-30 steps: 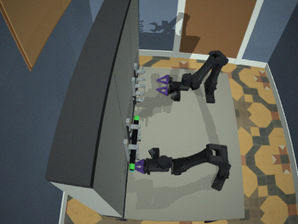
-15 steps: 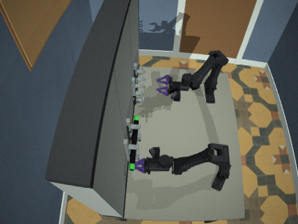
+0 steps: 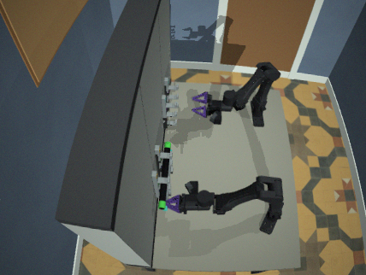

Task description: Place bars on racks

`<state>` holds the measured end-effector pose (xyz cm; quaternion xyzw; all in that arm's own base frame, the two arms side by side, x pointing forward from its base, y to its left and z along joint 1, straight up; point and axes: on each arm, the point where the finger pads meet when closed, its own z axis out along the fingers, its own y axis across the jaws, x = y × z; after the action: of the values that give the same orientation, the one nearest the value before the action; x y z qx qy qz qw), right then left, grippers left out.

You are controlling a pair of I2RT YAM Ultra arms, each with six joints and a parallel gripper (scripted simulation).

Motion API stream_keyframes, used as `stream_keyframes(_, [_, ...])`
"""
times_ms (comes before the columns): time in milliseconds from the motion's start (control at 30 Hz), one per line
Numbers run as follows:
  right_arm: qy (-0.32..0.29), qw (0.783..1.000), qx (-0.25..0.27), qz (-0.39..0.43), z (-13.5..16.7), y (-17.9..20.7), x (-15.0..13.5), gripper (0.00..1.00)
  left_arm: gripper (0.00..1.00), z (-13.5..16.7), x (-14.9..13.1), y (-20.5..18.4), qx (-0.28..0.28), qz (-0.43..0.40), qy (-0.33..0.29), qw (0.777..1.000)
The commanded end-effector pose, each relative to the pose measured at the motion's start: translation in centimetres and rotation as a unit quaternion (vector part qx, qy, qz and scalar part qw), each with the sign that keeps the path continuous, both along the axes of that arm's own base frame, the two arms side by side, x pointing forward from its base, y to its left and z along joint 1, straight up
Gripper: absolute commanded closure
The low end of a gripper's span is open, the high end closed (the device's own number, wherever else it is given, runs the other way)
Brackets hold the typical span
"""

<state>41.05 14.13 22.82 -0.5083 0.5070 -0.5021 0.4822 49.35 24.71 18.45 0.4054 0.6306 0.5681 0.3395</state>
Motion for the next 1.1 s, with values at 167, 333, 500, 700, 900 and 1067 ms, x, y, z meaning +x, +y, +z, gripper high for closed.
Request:
stream_keyframes(167, [-0.016, 1.0, 0.011, 0.002, 1.0, 0.3, -0.1, 0.0, 1.0, 4.0, -0.5, -0.9, 0.013, -0.003, -0.063, 0.998])
stream_keyframes(333, [-0.016, 1.0, 0.011, 0.002, 1.0, 0.3, -0.1, 0.0, 1.0, 4.0, -0.9, -1.0, 0.013, -0.003, -0.063, 0.998])
stream_keyframes(500, [-0.016, 1.0, 0.011, 0.002, 1.0, 0.3, -0.1, 0.0, 1.0, 3.9, -1.3, -1.2, 0.013, -0.003, -0.063, 0.998])
stream_keyframes(700, [-0.016, 1.0, 0.011, 0.002, 1.0, 0.3, -0.1, 0.0, 1.0, 3.8, -1.6, -1.4, 0.013, -0.002, -0.063, 0.998])
stream_keyframes(900, [-0.016, 1.0, 0.011, 0.002, 1.0, 0.3, -0.1, 0.0, 1.0, 3.6, -2.0, -1.6, 0.013, -0.002, -0.063, 0.998])
stream_keyframes(1067, [-0.016, 1.0, 0.011, 0.002, 1.0, 0.3, -0.1, 0.0, 1.0, 3.5, -2.4, -1.8, 0.013, -0.002, -0.063, 0.998])
